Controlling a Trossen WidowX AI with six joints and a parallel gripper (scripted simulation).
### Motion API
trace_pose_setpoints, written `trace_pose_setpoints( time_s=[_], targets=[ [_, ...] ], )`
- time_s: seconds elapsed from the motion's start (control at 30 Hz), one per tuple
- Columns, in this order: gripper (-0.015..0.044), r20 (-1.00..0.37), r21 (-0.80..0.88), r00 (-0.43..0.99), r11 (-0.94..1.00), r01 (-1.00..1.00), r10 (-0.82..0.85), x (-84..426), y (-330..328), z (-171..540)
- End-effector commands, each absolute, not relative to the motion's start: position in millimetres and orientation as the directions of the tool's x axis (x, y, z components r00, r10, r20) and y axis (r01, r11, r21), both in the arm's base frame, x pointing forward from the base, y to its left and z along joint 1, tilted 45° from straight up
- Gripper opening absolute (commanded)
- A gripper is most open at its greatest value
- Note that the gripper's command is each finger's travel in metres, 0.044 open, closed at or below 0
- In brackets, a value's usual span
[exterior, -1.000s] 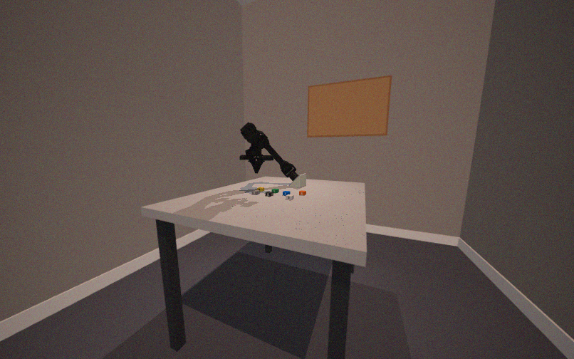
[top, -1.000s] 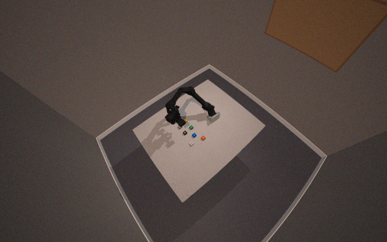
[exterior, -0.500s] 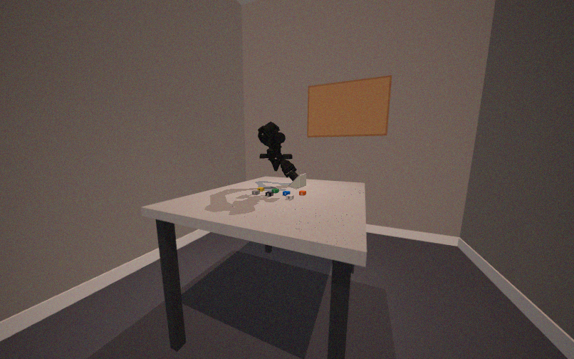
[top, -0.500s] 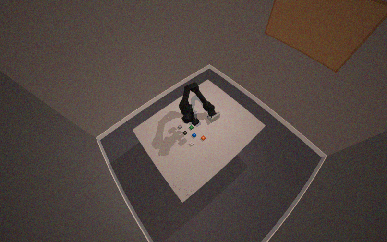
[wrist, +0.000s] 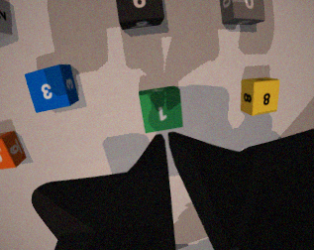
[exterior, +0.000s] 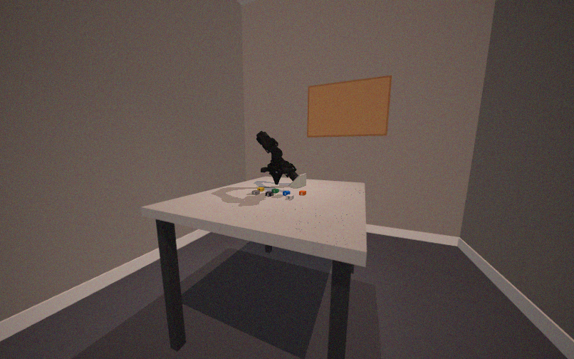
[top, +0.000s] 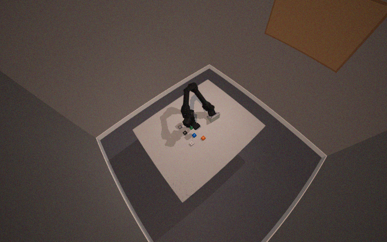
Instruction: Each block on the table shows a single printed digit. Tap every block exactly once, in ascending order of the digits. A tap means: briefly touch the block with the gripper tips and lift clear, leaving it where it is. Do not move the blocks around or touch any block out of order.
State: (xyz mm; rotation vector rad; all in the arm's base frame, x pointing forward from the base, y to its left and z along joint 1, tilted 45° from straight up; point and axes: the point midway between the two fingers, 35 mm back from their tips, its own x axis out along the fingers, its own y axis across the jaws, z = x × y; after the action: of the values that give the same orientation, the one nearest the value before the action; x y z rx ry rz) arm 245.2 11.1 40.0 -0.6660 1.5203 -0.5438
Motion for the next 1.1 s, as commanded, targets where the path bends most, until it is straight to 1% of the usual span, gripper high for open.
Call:
trace_pose_setpoints(
  time_s=[0.0, 0.7, 0.83, 0.97, 1.07],
  targets=[
    [0.002, -0.715, -0.697, 0.0, 0.712, -0.087, -0.699, 244.8, 6.1, 36.3],
    [0.002, -0.714, -0.698, 0.0, 0.711, -0.087, -0.7, 244.5, -11.4, 19.0],
    [0.002, -0.715, -0.696, 0.0, 0.712, -0.086, -0.699, 244.7, 8.4, 38.7],
    [0.002, -0.715, -0.696, 0.0, 0.712, -0.087, -0.699, 244.9, 11.5, 41.7],
    [0.002, -0.718, -0.694, 0.0, 0.715, -0.088, -0.696, 247.6, 34.1, 62.8]
  ],
)
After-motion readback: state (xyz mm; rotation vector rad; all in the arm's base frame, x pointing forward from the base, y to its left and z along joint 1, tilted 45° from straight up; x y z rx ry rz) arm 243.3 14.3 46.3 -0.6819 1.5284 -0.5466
